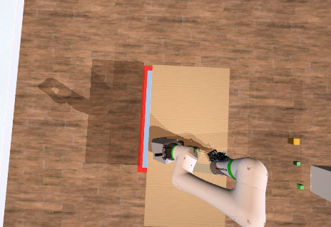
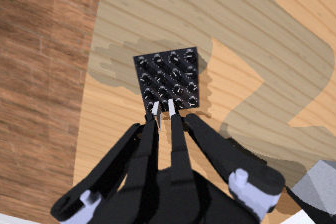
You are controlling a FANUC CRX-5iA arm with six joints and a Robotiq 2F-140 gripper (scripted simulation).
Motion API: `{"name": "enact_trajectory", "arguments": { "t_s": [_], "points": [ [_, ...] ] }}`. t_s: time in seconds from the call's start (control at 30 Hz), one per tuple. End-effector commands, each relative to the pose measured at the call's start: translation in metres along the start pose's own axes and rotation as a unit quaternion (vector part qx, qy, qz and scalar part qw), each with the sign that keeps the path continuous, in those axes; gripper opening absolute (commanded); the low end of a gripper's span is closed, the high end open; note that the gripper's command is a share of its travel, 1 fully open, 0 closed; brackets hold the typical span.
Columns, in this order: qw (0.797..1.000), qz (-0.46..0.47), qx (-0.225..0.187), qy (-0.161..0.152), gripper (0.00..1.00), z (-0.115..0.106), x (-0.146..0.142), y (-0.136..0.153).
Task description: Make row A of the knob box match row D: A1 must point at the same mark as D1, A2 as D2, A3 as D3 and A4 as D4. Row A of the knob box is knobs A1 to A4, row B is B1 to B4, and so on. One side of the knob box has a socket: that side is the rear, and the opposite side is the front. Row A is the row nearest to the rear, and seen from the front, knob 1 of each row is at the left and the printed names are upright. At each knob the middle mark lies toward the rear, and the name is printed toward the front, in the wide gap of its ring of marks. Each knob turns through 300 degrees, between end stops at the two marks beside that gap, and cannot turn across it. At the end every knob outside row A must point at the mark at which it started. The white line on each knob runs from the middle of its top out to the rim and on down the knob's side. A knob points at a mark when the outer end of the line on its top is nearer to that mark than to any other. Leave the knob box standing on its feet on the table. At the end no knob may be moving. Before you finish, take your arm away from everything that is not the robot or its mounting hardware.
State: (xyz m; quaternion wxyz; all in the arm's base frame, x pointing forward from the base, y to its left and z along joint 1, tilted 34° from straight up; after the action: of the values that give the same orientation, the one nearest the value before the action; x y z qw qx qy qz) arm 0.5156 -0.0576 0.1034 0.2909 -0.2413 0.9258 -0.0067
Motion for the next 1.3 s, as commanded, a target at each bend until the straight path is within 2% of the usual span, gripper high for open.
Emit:
{"name": "enact_trajectory", "arguments": {
  "t_s": [0.0,0.43,0.47,1.27],
  "points": [
    [1.0,0.0,0.0,0.0,0.12,-0.0001,0.0,-0.0001],
    [1.0,0.0,0.0,0.0,0.12,-0.0001,0.0,-0.0001],
    [1.0,0.0,0.0,0.0,0.05,-0.0001,0.0,-0.0001],
    [1.0,0.0,0.0,0.0,0.05,-0.0001,0.0,-0.0001]
  ]
}}
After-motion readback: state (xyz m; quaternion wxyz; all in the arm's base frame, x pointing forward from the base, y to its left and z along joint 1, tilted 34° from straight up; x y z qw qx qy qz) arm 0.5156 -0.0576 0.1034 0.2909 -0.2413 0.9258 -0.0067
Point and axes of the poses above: the point where the finger pads meet when closed, its own z axis out along the fingers, its own x axis across the jaws, y = z × x, the point moved 8 cm from there along -z, back along the fingers, and after that the axes turned 6 degrees about z, right-handed, at the moved point
